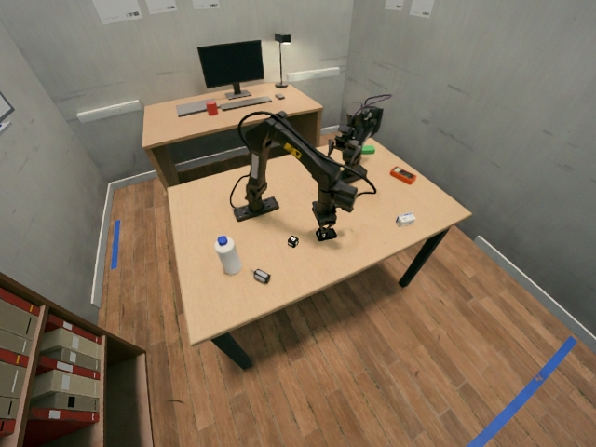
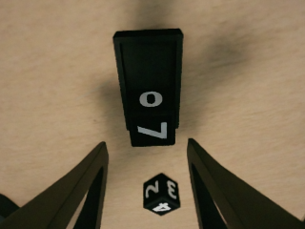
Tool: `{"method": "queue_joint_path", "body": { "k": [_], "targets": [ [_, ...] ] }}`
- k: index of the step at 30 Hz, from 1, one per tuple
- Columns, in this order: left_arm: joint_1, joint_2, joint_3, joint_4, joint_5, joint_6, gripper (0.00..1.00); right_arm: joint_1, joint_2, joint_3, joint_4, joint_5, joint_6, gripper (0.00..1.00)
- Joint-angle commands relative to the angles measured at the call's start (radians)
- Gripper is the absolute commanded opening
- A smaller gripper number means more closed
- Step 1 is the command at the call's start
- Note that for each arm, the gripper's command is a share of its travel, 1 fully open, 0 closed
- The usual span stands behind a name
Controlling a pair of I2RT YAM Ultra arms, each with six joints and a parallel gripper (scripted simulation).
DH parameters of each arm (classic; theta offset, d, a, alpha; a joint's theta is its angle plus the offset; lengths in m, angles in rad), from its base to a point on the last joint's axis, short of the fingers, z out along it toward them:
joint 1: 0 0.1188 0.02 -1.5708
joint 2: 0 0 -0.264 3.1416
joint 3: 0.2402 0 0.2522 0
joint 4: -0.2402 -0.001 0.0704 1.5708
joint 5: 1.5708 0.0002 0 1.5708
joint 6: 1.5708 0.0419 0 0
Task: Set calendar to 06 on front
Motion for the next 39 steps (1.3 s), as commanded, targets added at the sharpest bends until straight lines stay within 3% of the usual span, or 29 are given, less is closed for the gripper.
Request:
{"method": "queue_joint_path", "body": {
  "k": [1, 33, 34, 39],
  "targets": [
    [0.006, -0.01, 0.024, -0.002, -0.002, -0.002, 1.0, -0.006, 0.017, 0.02, 0.012, 0.004, -0.024, 0.55],
    [0.006, -0.01, 0.024, -0.002, -0.002, -0.002, 1.0, -0.01, 0.065, -0.046, 0.113, 0.003, -0.024, 0.55],
    [0.006, -0.01, 0.024, -0.002, -0.002, -0.002, 1.0, -0.01, 0.065, -0.046, 0.113, 0.003, -0.024, 0.47],
    [0.006, -0.01, 0.024, -0.002, -0.002, -0.002, 1.0, -0.004, 0.057, -0.035, 0.106, 0.003, -0.019, 0.43]
  ]
}}
